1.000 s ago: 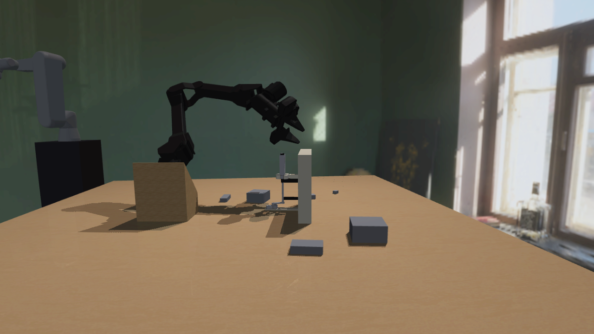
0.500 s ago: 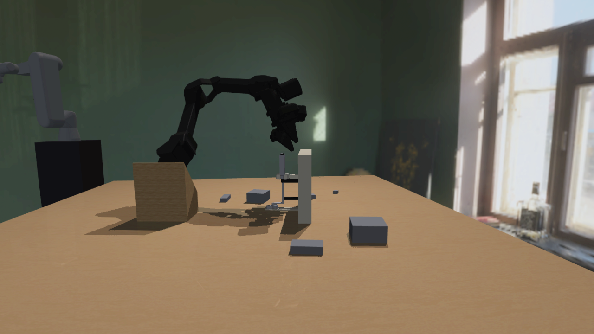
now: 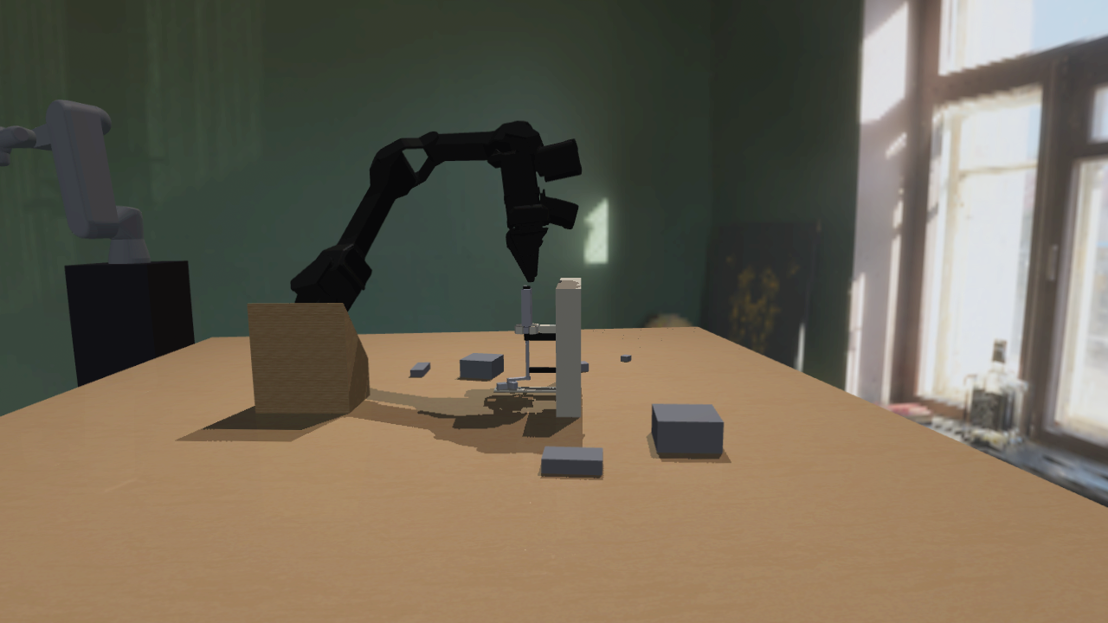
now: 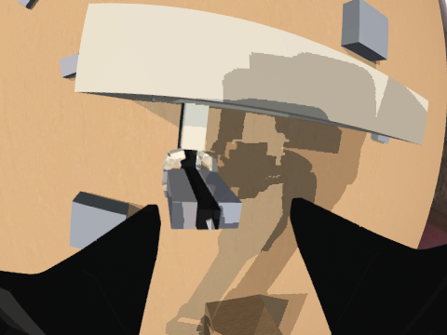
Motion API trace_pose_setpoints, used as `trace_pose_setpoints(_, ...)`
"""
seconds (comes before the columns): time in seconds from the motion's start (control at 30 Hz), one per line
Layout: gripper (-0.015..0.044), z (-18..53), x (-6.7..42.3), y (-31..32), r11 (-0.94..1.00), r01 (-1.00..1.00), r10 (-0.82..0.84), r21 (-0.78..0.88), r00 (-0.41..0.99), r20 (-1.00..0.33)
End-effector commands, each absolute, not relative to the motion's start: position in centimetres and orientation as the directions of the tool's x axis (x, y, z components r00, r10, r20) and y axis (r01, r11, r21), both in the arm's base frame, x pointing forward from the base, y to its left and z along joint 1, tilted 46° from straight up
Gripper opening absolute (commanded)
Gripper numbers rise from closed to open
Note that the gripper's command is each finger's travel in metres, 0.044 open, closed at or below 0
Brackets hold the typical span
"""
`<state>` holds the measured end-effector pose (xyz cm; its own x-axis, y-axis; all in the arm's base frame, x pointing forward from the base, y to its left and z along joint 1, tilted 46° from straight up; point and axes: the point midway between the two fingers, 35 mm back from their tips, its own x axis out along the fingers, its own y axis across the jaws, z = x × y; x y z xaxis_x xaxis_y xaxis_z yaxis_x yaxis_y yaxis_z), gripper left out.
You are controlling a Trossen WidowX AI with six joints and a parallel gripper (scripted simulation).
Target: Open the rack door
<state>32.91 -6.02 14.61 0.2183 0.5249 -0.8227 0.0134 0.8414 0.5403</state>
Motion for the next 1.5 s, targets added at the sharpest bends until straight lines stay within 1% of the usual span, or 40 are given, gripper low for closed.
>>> trace_pose_setpoints(0.0,0.0284,14.8,32.6,-6.3,0.793,0.052,0.592,0.608,0.175,-0.787)
trace_pose_setpoints(0.17,0.0284,15.0,32.3,-6.7,0.717,0.119,0.676,0.687,0.126,-0.727)
trace_pose_setpoints(0.27,0.0284,15.1,32.2,-6.8,0.692,0.14,0.699,0.708,0.115,-0.706)
trace_pose_setpoints(1.47,0.0284,11.4,33.0,-3.1,0.692,0.139,0.699,0.708,0.116,-0.706)
